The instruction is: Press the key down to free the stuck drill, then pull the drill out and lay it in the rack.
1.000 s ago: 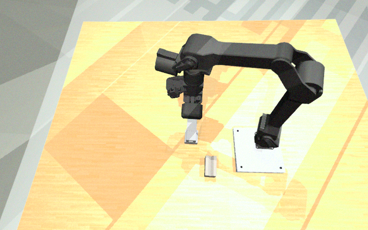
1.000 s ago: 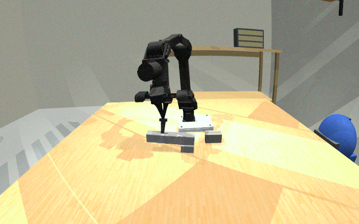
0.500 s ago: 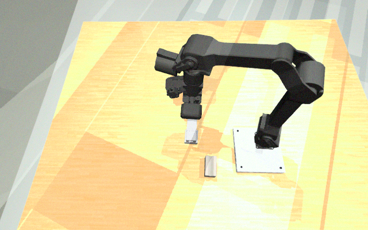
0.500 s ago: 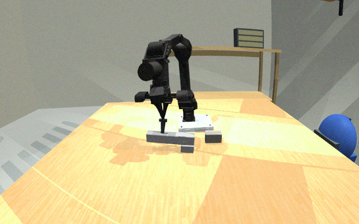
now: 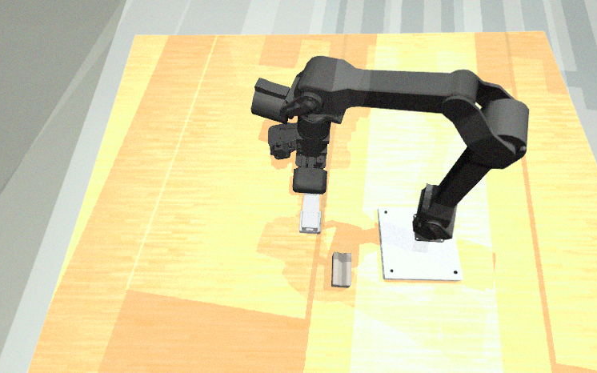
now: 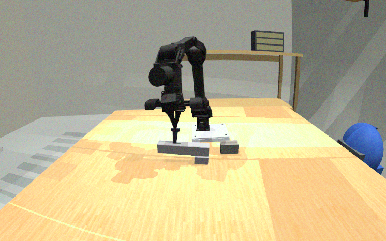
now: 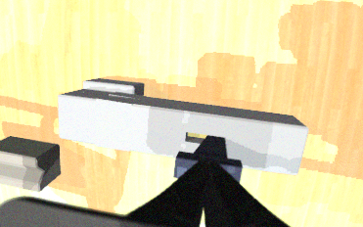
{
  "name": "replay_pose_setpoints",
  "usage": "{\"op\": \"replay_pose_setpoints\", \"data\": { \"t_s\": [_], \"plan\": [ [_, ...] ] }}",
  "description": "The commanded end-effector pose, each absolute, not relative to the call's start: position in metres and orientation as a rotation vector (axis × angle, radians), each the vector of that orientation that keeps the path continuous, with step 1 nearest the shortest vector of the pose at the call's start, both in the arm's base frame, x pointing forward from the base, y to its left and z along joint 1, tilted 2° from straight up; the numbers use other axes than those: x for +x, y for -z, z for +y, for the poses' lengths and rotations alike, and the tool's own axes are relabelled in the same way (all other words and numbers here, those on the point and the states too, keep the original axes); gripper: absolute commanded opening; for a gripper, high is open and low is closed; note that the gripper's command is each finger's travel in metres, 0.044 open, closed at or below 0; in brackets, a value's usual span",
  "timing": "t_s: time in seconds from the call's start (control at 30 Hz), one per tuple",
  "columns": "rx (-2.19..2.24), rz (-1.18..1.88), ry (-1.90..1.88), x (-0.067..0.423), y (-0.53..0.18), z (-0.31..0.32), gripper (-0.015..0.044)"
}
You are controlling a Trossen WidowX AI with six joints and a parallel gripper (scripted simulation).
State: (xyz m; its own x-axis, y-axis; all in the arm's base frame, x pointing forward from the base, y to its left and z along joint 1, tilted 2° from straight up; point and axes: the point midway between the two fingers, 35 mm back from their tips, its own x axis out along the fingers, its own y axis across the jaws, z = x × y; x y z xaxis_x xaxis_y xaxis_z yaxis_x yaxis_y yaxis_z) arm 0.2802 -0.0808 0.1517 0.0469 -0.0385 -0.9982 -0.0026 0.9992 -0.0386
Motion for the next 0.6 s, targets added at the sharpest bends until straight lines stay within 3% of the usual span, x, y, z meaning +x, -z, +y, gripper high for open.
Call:
{"op": "replay_pose_setpoints", "data": {
  "t_s": [0.0, 0.57],
  "plan": [
    [-0.029, 1.554, 0.031, 0.2751, -0.1411, -0.0830, 0.0000],
    [-0.029, 1.554, 0.031, 0.2724, -0.1350, -0.0840, 0.0000]
  ]
}}
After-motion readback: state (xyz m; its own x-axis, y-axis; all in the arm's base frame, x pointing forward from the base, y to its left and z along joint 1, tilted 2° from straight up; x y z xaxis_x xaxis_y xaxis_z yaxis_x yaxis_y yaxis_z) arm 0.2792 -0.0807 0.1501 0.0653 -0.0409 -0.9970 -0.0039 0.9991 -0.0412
